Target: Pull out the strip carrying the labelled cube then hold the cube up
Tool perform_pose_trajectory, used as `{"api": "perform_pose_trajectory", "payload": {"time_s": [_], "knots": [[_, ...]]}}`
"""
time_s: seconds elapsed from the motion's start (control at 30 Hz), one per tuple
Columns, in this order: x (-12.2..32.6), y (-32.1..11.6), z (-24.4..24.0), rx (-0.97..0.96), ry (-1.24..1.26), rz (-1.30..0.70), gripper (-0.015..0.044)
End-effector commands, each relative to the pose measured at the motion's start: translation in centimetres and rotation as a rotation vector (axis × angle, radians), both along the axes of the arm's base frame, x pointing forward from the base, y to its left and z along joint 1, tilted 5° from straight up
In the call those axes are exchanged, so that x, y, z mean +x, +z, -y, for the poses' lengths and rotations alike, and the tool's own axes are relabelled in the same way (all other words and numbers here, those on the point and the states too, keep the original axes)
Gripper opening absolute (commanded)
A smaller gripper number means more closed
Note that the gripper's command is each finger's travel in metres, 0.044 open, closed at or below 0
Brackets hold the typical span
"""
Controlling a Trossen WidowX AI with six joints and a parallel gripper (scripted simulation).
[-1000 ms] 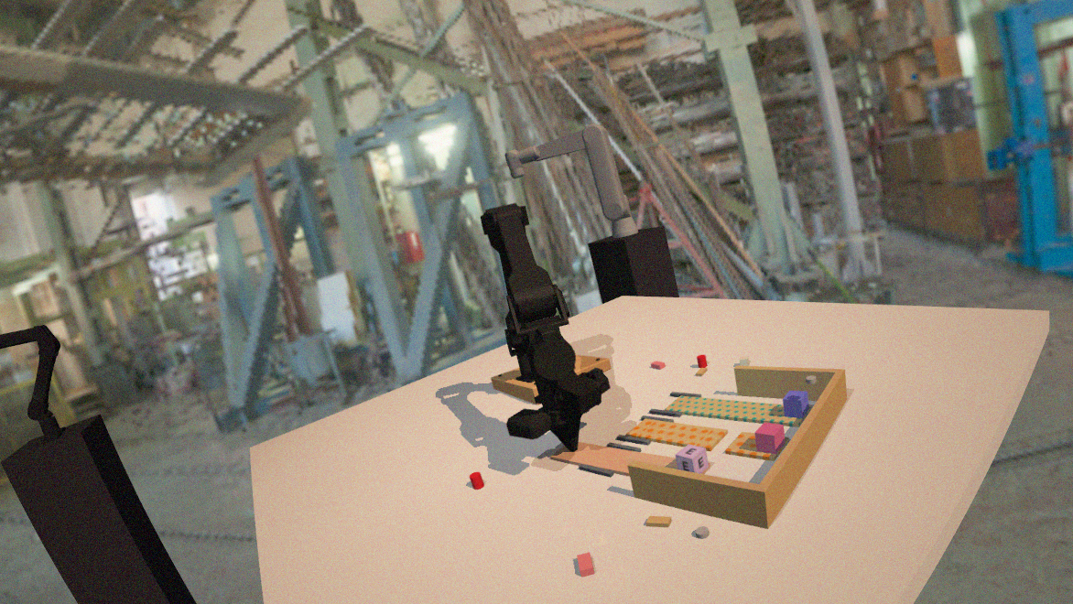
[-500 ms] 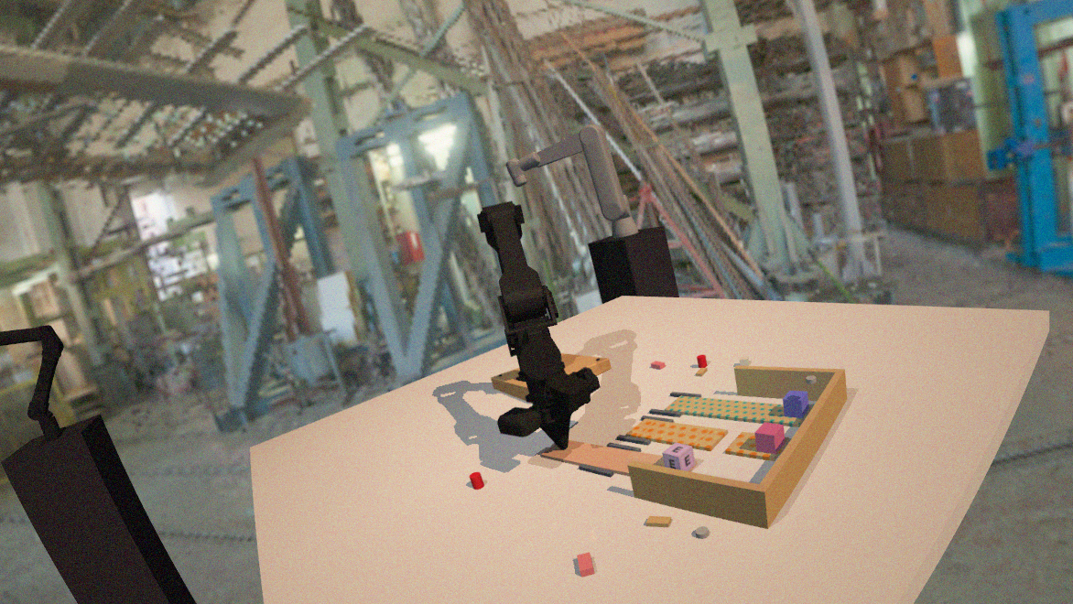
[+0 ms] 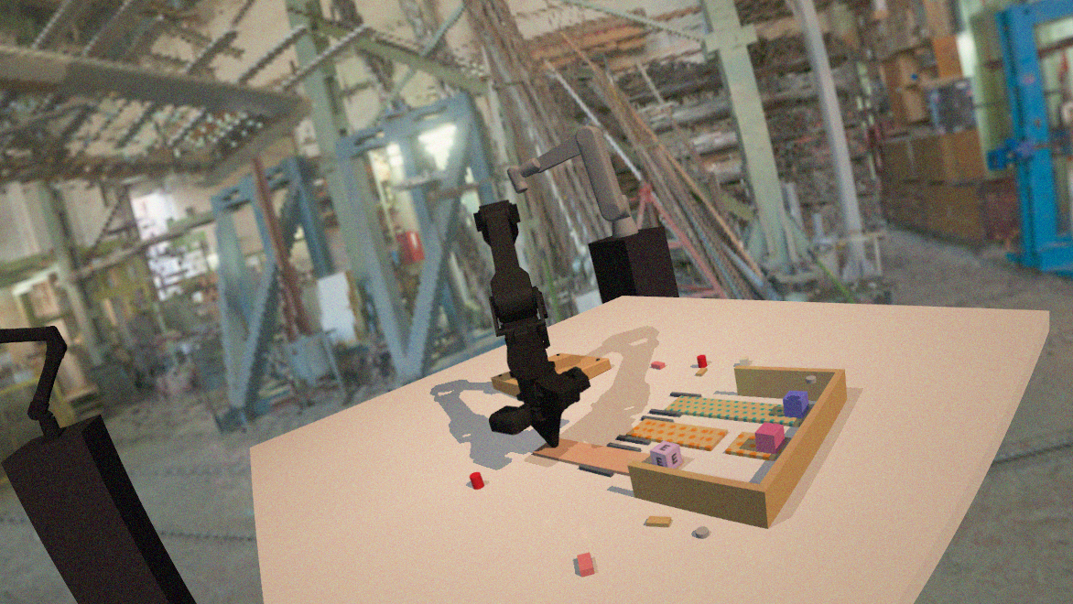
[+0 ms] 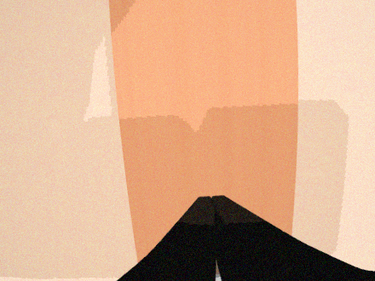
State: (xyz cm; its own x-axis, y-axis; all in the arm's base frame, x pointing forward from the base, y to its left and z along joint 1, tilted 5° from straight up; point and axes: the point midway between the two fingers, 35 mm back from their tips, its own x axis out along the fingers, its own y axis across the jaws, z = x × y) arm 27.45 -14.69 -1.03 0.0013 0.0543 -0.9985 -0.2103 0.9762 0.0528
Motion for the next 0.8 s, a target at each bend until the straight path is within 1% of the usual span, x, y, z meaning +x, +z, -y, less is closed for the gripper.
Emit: {"api": "perform_pose_trajectory", "payload": {"time_s": [0.0,0.77], "knots": [[-1.5,-0.6,0.0,0.004,0.0,-0.031,0.0],[-4.7,-0.6,0.6,0.004,0.0,-0.033,0.0]]}}
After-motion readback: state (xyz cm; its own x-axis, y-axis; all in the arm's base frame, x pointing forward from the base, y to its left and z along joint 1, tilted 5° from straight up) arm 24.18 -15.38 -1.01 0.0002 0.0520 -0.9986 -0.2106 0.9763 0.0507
